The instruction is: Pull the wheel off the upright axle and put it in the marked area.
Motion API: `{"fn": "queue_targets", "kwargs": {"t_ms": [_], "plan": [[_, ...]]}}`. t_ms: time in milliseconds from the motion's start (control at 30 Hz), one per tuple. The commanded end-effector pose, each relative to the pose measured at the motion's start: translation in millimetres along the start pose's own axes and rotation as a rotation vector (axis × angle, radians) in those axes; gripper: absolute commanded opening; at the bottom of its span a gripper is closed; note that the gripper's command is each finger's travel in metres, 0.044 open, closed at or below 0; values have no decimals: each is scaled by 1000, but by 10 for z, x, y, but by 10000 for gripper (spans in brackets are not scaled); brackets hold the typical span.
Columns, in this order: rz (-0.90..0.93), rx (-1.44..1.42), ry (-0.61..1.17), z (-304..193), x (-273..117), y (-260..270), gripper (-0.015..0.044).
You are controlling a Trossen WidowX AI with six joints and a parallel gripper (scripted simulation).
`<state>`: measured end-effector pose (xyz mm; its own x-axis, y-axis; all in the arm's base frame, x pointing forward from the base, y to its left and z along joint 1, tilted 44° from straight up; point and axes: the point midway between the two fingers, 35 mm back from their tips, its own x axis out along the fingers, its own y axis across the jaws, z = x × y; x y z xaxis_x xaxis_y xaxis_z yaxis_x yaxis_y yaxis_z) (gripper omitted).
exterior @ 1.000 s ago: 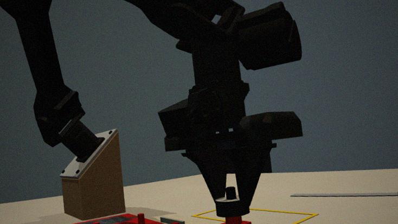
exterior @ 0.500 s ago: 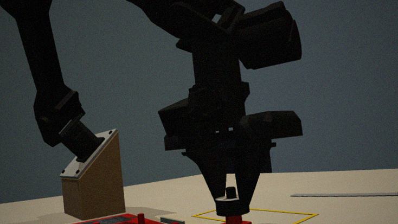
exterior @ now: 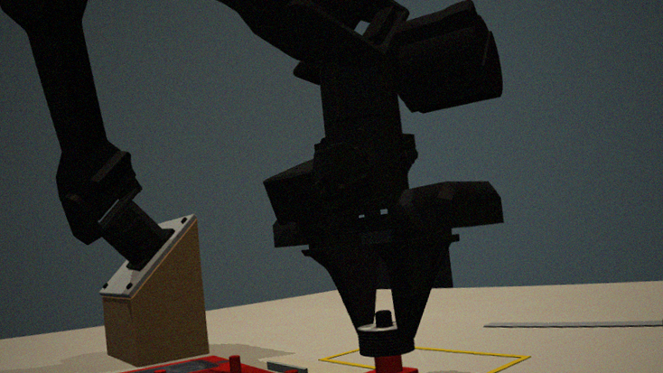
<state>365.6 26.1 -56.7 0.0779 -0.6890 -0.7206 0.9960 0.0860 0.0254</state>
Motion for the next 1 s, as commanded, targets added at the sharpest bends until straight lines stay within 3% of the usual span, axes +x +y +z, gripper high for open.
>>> {"fn": "queue_targets", "kwargs": {"t_ms": [0,967], "plan": [[4,4,3,-1,-43,8,0],[5,2,2,-4,-138,9,0]]}}
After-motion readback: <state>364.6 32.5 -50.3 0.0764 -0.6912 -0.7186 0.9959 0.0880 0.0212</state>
